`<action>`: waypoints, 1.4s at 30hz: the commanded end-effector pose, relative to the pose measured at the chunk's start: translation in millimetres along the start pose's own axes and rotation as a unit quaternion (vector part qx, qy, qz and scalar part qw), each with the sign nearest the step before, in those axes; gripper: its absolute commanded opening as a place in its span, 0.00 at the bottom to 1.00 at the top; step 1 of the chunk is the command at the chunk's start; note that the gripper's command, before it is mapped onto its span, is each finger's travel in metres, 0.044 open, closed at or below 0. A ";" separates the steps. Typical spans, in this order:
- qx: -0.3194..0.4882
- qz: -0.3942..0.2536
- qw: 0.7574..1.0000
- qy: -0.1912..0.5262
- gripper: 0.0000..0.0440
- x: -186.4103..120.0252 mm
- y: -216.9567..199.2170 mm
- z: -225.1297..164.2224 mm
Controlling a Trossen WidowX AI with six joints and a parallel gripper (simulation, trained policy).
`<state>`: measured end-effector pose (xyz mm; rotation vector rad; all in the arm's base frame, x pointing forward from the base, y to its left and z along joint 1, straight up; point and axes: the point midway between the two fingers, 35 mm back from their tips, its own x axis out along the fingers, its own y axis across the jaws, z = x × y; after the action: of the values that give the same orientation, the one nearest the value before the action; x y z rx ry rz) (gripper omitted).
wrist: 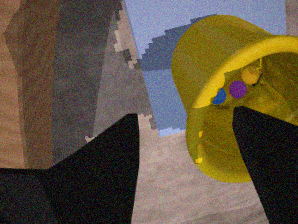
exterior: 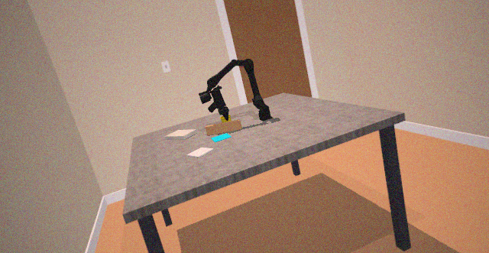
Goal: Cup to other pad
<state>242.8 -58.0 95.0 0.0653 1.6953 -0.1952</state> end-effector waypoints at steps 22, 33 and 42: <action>-0.159 0.009 0.987 0.010 0.00 38.0 -5.7 3.7; -0.196 0.009 0.981 -0.015 0.01 12.9 -1.8 15.7; -0.212 0.005 0.976 -0.040 0.01 -13.0 8.5 27.1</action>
<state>266.3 -57.5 93.2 -0.2338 1.6529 0.1627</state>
